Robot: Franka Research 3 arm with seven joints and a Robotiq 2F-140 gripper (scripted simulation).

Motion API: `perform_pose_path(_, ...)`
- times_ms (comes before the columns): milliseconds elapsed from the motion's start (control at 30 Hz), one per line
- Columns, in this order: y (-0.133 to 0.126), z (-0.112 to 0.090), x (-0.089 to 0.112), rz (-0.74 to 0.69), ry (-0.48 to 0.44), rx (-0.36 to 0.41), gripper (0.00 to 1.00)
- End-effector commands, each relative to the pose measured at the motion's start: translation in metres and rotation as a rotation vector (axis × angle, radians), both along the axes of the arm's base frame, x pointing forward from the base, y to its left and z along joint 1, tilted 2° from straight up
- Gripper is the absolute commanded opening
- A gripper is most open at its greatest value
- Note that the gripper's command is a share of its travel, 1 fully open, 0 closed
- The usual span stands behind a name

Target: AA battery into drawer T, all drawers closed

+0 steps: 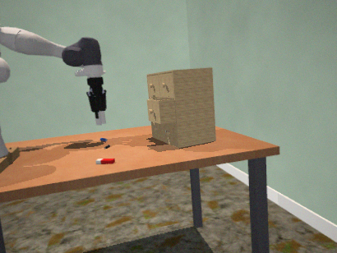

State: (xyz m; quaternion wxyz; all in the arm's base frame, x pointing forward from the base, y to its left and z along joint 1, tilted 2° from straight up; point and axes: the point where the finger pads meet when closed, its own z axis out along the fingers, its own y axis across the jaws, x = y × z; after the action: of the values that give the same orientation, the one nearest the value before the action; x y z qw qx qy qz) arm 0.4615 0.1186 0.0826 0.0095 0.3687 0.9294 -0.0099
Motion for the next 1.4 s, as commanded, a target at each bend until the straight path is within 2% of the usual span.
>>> perform_pose_path(0, 0.018, -0.009, 0.004, -0.279, 0.0, -0.004, 0.2)
perform_pose_path(167, 0.029, -0.016, 0.006, -0.382, -0.002, -0.005, 0.2)
perform_pose_path(633, 0.034, -0.019, 0.007, -0.389, -0.002, -0.005, 0.2)
perform_pose_path(800, 0.034, -0.019, 0.007, -0.247, 0.003, -0.007, 0.2)
perform_pose_path(867, 0.034, -0.019, 0.007, -0.247, 0.003, -0.007, 0.2)
perform_pose_path(933, 0.033, -0.019, 0.006, -0.126, 0.007, -0.008, 0.2)
perform_pose_path(1033, 0.033, -0.019, 0.006, -0.126, 0.007, -0.008, 0.2)
perform_pose_path(1067, 0.033, -0.019, 0.006, -0.051, 0.01, -0.008, 0.2)
perform_pose_path(1200, 0.033, -0.019, 0.006, -0.051, 0.01, -0.008, 0.2)
perform_pose_path(1233, 0.033, -0.019, 0.006, 0.034, 0.013, -0.009, 0.2)
perform_pose_path(1367, 0.033, -0.019, 0.006, 0.034, 0.013, -0.009, 0.2)
